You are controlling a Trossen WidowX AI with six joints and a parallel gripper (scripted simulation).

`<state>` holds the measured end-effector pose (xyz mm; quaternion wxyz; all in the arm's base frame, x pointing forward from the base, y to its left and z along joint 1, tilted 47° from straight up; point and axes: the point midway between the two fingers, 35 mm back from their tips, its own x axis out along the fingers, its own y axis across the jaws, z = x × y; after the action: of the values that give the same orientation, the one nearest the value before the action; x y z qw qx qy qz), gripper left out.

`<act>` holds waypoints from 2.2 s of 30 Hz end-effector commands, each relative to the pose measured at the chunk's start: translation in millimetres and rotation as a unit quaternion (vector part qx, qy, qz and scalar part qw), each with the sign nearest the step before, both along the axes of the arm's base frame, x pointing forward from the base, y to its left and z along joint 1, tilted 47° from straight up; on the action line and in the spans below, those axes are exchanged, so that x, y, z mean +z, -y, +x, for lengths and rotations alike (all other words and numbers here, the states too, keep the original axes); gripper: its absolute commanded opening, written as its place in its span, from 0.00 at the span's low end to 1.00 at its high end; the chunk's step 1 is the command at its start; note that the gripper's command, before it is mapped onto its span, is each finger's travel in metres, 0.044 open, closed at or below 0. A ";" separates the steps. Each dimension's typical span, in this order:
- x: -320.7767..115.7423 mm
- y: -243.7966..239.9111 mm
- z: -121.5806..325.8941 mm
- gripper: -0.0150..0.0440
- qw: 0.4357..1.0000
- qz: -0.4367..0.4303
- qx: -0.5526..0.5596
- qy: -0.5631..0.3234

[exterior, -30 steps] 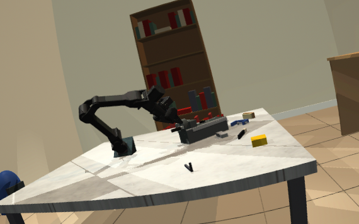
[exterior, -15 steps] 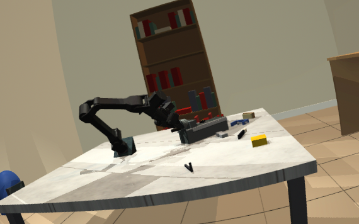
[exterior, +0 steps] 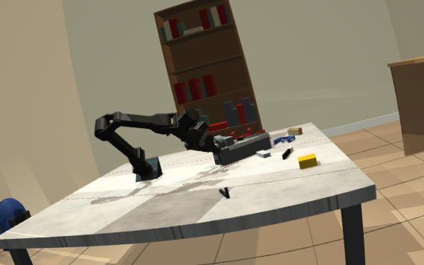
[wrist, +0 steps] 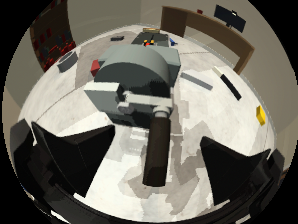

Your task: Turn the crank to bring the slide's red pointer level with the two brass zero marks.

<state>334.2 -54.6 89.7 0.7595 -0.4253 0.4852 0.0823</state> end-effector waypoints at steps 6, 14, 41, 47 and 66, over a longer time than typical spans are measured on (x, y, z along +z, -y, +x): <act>-4.5 1.1 -2.2 0.73 1.000 0.001 0.004 -0.003; -4.5 1.1 -2.2 0.38 1.000 0.001 0.004 -0.003; -15.3 9.8 -4.6 0.25 1.000 0.000 0.004 -0.003; -21.8 12.3 -7.1 0.25 1.000 0.000 0.004 -0.003; -36.1 12.4 -14.3 0.25 1.000 0.000 0.004 -0.003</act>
<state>323.9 -66.3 61.9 0.7616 -0.4279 0.4795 0.0833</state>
